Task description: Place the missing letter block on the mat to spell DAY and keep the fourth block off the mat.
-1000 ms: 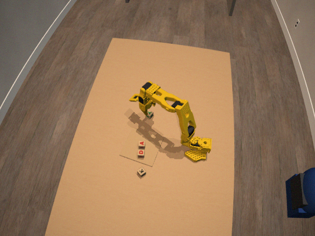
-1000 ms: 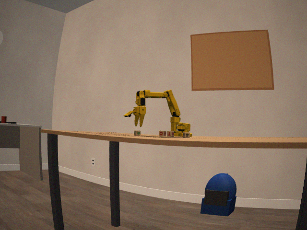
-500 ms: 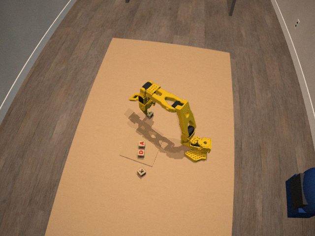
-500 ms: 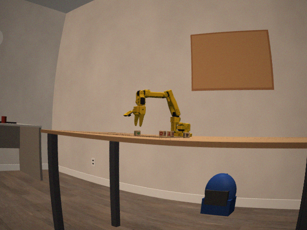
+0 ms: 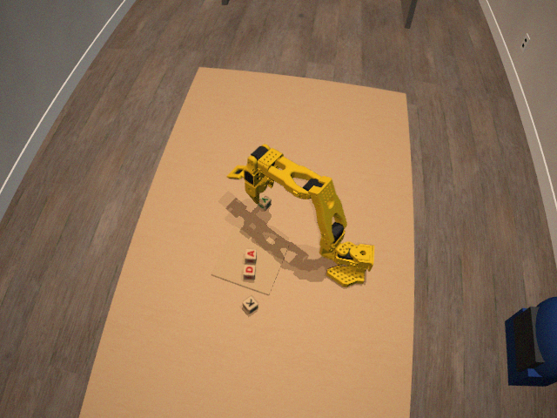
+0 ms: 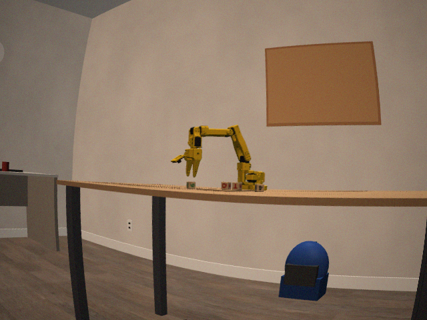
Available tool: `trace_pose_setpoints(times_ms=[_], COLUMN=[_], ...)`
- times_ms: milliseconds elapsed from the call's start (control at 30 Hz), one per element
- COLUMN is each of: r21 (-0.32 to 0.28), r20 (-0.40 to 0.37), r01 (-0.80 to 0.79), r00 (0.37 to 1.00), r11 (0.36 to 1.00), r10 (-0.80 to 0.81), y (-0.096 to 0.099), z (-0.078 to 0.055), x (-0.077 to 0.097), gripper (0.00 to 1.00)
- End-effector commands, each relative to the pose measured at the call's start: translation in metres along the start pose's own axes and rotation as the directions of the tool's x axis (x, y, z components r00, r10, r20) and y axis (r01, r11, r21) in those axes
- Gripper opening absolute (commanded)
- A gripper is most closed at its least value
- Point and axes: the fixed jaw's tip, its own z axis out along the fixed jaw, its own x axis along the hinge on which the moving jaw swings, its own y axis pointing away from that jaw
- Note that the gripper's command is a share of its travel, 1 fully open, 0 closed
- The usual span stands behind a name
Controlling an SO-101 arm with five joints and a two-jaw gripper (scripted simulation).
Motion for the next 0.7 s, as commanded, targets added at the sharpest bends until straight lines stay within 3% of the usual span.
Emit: trace_pose_setpoints(times_ms=[0,667], r21=[0.006,0.006], r20=[0.109,0.109], r01=[0.0,0.0], r00=[0.994,0.994], r11=[1.0,1.0], r10=[-0.001,-0.001], y=[-0.002,-0.002], z=[-0.015,0.01], x=[-0.011,-0.013], gripper=[0.32,0.32])
